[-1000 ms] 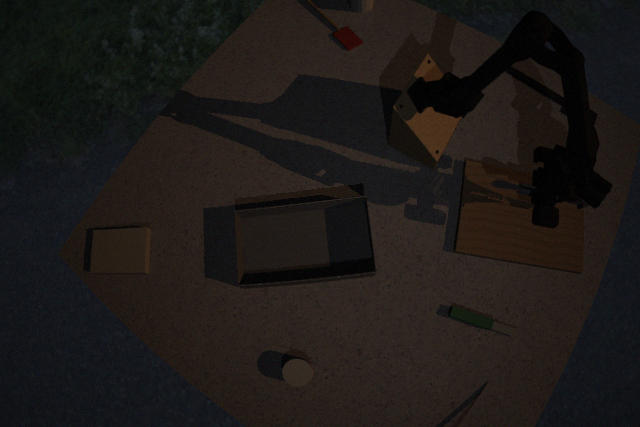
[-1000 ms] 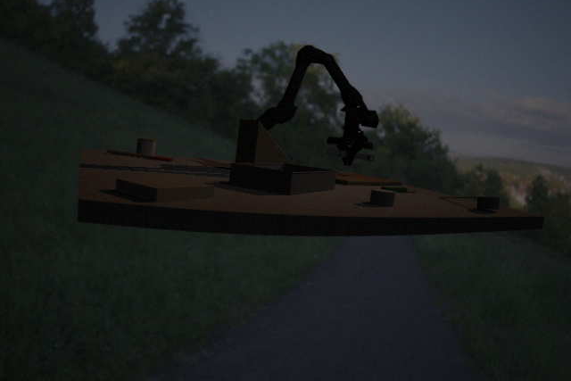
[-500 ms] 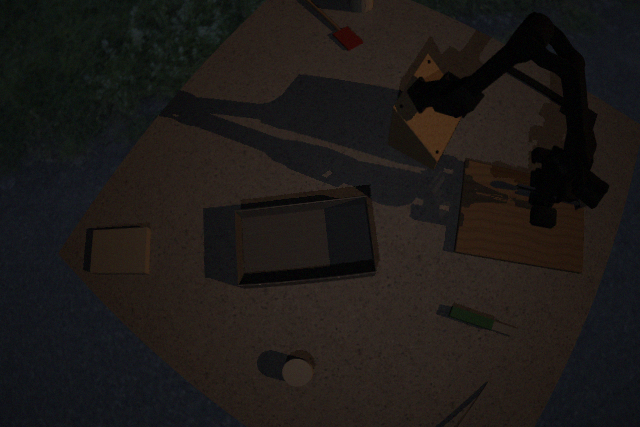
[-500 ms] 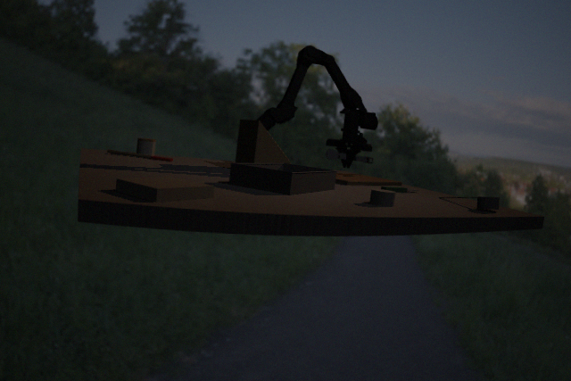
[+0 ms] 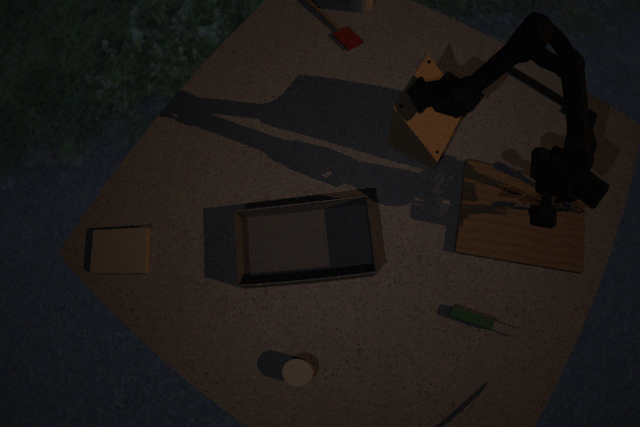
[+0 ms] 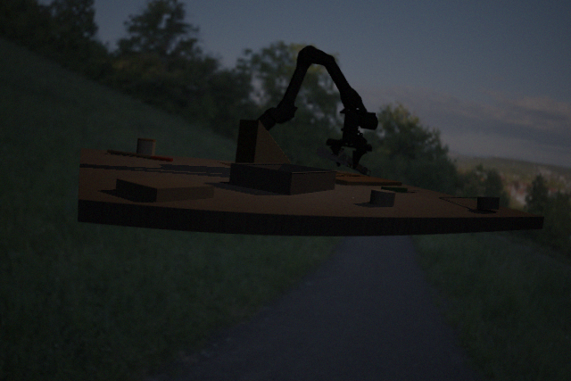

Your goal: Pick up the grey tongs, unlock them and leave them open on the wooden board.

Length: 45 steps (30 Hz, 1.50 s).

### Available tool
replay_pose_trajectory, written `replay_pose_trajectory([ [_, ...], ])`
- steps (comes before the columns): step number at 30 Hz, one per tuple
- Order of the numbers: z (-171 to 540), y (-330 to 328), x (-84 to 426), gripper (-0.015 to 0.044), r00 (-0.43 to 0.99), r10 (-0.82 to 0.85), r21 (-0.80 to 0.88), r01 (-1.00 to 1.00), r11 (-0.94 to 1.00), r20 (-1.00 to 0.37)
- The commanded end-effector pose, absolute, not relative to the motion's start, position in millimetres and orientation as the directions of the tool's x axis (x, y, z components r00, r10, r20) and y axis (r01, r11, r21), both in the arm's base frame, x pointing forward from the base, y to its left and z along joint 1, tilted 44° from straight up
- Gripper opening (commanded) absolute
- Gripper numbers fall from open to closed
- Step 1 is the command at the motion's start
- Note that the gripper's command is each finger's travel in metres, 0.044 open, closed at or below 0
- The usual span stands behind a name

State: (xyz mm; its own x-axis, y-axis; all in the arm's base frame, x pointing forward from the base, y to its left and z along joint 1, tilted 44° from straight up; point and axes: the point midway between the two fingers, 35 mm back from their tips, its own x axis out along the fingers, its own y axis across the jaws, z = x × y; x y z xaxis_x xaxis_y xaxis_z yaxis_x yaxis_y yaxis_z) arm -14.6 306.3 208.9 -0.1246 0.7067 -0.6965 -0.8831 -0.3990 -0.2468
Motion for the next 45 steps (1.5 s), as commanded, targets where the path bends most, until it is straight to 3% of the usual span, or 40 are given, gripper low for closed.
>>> replay_pose_trajectory([
  [1, 209.4, 306.4, -14.4, 0.044, -0.124, 0.708, -0.248, -0.883, -0.398, -0.696],
  [7, 225.7, 310.8, -18.2, 0.044, -0.124, 0.708, -0.248, -0.883, -0.398, -0.695],
  [26, 387.1, 313.3, -64.0, 0.044, -0.127, 0.715, -0.241, -0.889, -0.39, -0.688],
  [45, 416.5, 274.9, -56.8, 0.044, -0.134, 0.719, -0.244, -0.885, -0.397, -0.682],
])
